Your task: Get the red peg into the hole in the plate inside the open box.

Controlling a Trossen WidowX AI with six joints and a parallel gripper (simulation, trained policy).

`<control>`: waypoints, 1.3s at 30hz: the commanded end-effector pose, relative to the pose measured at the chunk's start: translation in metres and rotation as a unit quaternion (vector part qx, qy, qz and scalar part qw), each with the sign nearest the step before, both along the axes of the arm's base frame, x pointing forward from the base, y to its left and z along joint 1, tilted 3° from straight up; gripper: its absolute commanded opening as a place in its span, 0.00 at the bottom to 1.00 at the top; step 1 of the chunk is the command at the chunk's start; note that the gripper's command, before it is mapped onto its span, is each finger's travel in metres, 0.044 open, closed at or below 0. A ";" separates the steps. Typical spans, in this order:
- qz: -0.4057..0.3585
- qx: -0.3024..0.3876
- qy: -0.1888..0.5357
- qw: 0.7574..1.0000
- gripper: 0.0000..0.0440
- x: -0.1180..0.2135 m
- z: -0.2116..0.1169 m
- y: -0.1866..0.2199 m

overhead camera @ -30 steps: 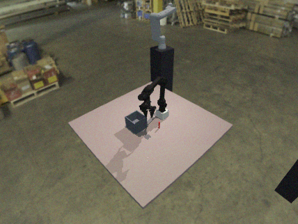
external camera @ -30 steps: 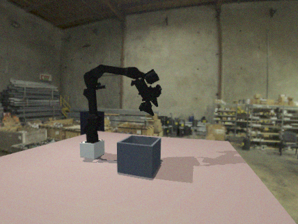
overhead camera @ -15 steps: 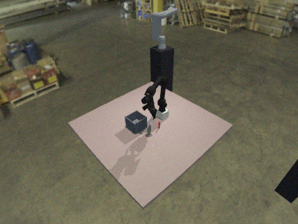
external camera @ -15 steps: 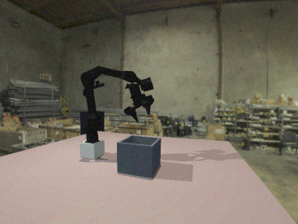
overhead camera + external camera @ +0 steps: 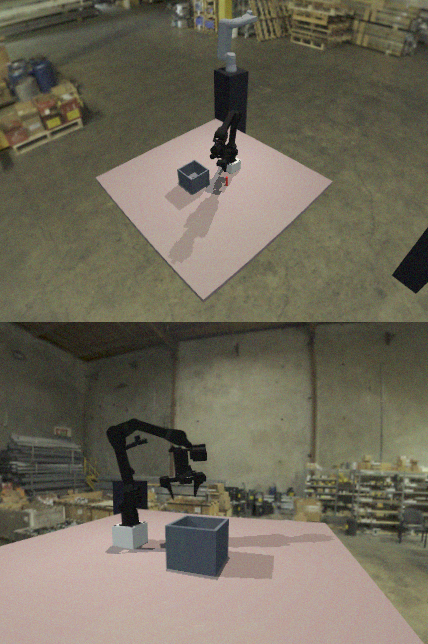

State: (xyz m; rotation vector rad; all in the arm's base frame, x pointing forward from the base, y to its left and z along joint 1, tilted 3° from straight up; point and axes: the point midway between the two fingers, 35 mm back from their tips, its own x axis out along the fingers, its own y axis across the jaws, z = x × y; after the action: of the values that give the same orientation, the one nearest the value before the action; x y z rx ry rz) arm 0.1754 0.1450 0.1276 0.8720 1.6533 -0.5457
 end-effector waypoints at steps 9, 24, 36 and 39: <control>-0.107 -0.087 0.055 0.989 1.00 -0.041 -0.022 -0.014; -0.141 -0.160 0.042 0.976 1.00 -0.049 -0.053 -0.023; -0.147 -0.187 0.022 0.971 0.97 -0.042 -0.092 -0.025; -0.148 -0.189 0.017 0.971 0.96 -0.040 -0.101 -0.024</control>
State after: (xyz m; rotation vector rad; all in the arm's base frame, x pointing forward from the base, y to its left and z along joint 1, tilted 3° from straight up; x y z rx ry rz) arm 0.1352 0.1227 0.0372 0.8393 1.4048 -1.0356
